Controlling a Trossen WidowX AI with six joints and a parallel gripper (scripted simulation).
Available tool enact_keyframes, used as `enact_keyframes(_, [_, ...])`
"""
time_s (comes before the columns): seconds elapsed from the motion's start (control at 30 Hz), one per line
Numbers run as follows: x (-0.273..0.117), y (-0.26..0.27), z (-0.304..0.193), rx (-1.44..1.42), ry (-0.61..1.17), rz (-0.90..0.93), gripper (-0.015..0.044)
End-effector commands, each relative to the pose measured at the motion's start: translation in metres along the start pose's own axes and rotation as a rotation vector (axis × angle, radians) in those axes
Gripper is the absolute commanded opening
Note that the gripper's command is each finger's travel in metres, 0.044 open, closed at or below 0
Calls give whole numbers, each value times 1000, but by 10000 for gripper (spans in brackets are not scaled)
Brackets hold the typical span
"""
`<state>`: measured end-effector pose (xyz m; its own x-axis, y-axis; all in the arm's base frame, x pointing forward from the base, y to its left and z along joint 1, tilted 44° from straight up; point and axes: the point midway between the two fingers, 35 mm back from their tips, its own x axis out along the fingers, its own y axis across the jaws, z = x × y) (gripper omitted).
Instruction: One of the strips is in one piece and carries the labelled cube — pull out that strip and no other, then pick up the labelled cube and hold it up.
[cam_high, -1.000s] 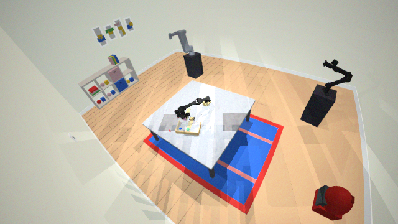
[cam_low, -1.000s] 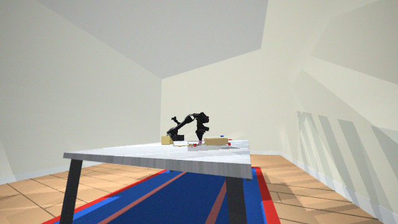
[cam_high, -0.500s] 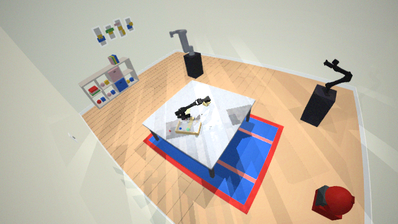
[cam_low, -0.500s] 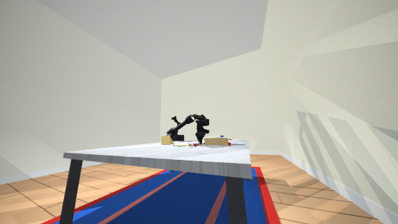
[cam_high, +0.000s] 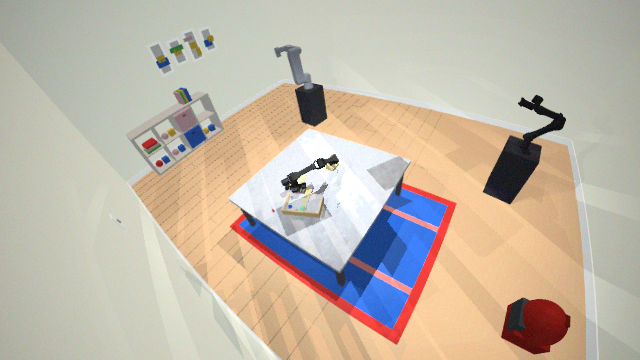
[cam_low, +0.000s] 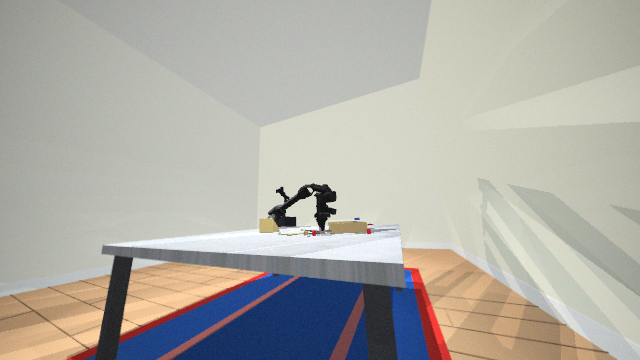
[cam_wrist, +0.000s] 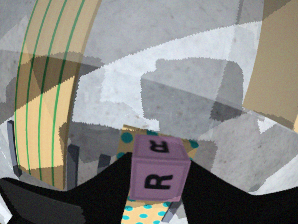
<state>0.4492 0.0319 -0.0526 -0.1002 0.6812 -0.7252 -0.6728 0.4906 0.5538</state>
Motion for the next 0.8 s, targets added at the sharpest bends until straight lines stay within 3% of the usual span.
enact_keyframes(0.0, [-7, 4, -5, 0, -1, -2, 0])
enact_keyframes(0.77, [-43, 44, -48, 6, -4, -3, 0])
